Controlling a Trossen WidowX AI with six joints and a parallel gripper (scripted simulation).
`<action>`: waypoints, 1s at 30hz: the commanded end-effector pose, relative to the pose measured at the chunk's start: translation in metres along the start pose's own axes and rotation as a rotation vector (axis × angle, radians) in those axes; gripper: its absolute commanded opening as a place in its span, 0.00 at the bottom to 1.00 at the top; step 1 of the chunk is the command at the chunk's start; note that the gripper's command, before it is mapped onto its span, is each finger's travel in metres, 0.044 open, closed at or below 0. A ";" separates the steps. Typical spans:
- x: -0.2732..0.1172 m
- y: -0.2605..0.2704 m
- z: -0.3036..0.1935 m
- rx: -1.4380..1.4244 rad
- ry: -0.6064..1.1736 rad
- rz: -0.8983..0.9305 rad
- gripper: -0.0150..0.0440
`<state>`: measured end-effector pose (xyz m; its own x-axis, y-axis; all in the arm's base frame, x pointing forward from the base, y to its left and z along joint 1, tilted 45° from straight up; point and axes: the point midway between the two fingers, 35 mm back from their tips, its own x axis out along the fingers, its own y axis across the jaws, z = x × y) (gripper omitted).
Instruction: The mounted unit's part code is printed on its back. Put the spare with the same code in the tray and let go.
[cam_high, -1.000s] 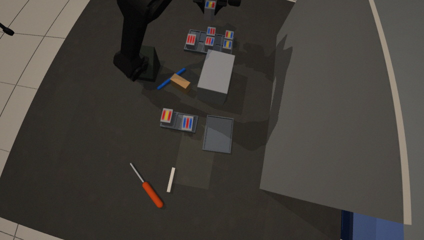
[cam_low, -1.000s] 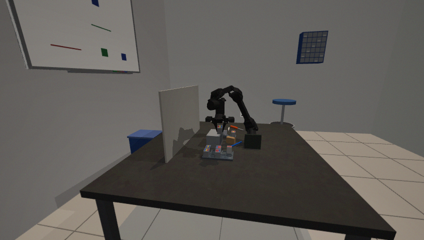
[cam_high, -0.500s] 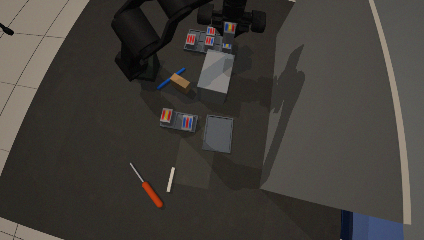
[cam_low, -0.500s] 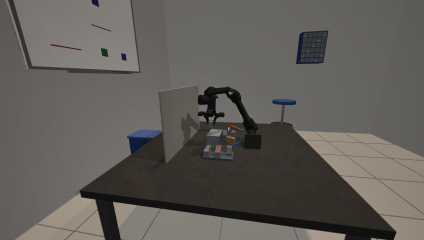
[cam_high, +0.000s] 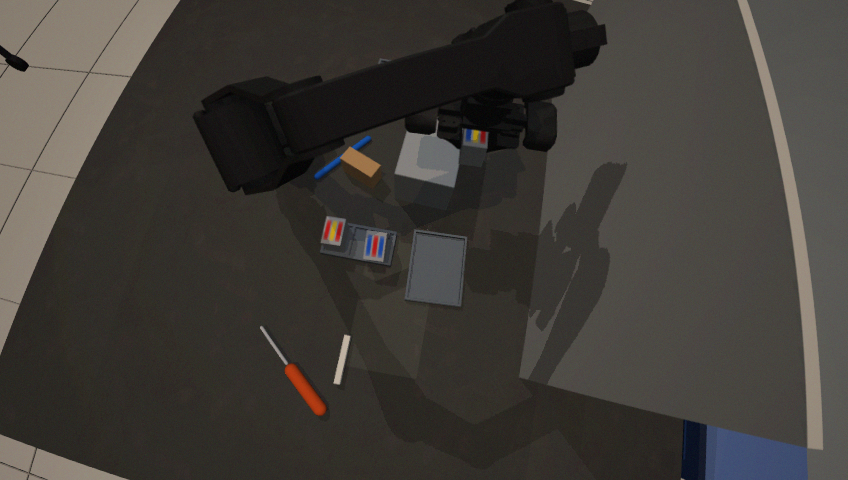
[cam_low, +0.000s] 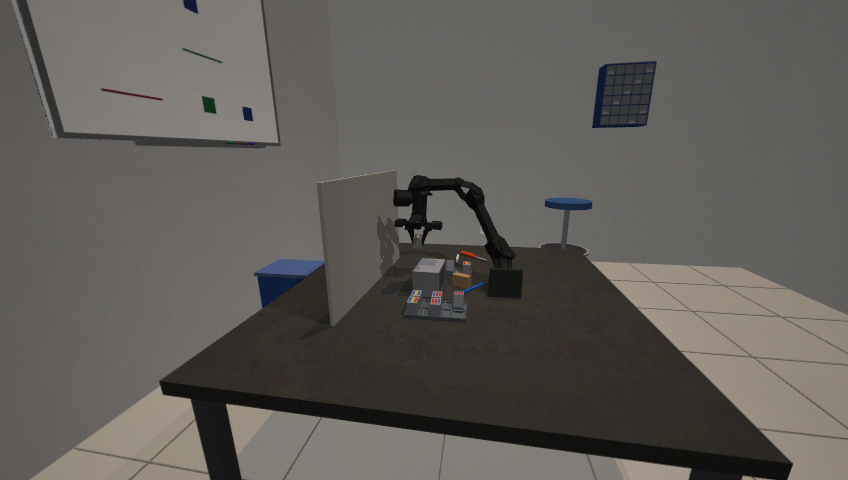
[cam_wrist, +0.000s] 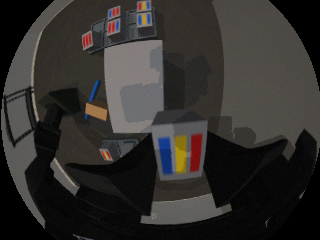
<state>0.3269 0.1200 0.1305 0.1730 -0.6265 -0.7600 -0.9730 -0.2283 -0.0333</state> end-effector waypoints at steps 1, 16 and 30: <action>0.000 -0.003 -0.033 0.000 0.019 -0.007 0.25; 0.005 0.016 -0.147 0.003 0.109 0.017 0.25; 0.013 0.015 -0.147 0.003 0.105 0.019 0.25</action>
<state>0.3371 0.0006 0.2184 0.1738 -0.7025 -0.6901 -0.9771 -0.2103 -0.0320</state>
